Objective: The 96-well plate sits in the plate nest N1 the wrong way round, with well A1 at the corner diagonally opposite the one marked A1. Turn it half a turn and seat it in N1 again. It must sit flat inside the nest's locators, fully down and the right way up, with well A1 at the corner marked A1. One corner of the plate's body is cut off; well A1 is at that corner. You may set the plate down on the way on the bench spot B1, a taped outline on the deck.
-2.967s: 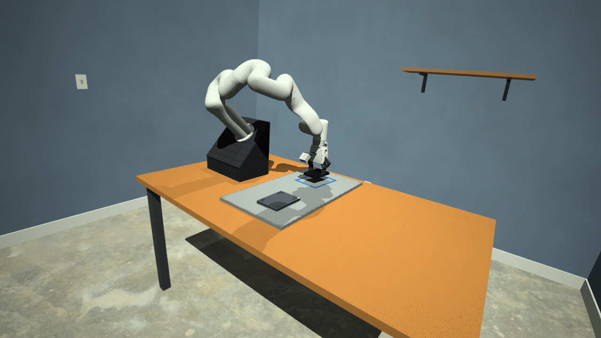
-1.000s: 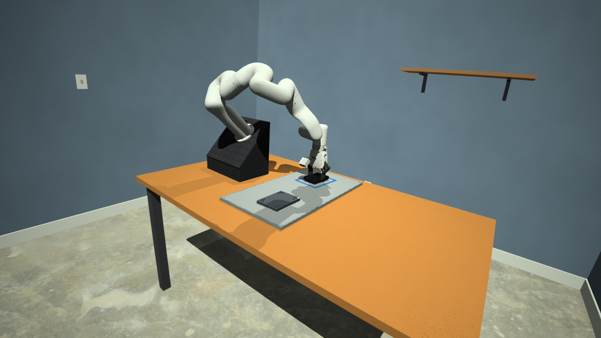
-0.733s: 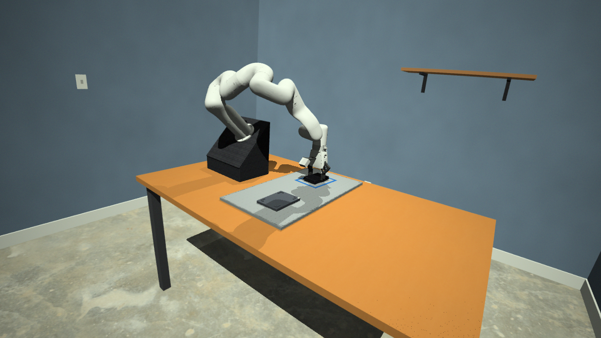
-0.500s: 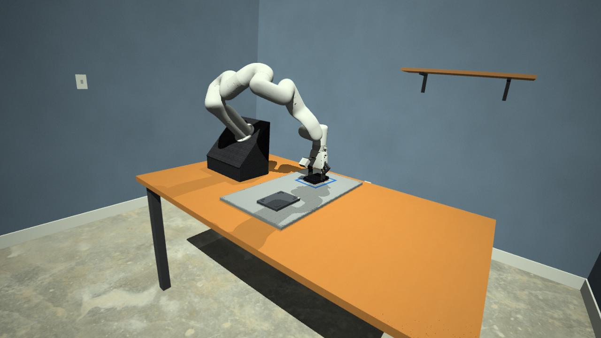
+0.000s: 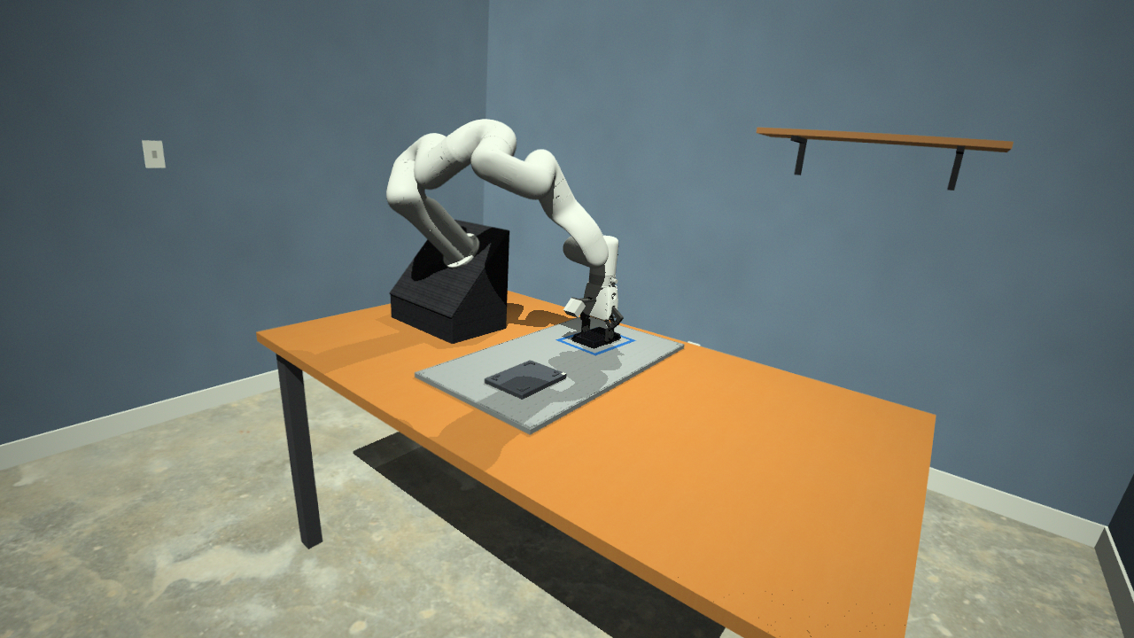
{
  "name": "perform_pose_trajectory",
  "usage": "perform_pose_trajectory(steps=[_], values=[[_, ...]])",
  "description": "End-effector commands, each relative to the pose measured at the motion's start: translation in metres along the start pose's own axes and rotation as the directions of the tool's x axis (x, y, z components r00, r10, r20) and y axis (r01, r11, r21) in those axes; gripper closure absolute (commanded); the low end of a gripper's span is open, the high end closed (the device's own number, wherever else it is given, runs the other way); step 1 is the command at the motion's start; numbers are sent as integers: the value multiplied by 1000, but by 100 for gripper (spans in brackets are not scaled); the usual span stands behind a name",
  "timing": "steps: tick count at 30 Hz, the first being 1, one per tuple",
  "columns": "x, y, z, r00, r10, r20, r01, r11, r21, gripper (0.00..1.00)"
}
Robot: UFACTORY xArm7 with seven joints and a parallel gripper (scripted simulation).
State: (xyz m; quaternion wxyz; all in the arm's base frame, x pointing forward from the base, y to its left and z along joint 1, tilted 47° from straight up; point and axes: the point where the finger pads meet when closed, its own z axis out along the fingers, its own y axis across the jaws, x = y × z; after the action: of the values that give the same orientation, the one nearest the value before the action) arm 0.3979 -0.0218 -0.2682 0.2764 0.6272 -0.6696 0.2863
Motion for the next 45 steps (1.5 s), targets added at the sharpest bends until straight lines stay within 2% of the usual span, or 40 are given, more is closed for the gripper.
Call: perform_pose_trajectory(steps=[1, 20, 21, 45], values=[[-2, -1, -1, 1000, 0, 4, 0, 1000, 3, 100], [-2, -1, 1, 1000, 0, 4, 0, 1000, 3, 100], [-2, -1, 2, 1000, 0, 4, 0, 1000, 3, 0], [-2, -1, 2, 1000, 0, 4, 0, 1000, 3, 0]])
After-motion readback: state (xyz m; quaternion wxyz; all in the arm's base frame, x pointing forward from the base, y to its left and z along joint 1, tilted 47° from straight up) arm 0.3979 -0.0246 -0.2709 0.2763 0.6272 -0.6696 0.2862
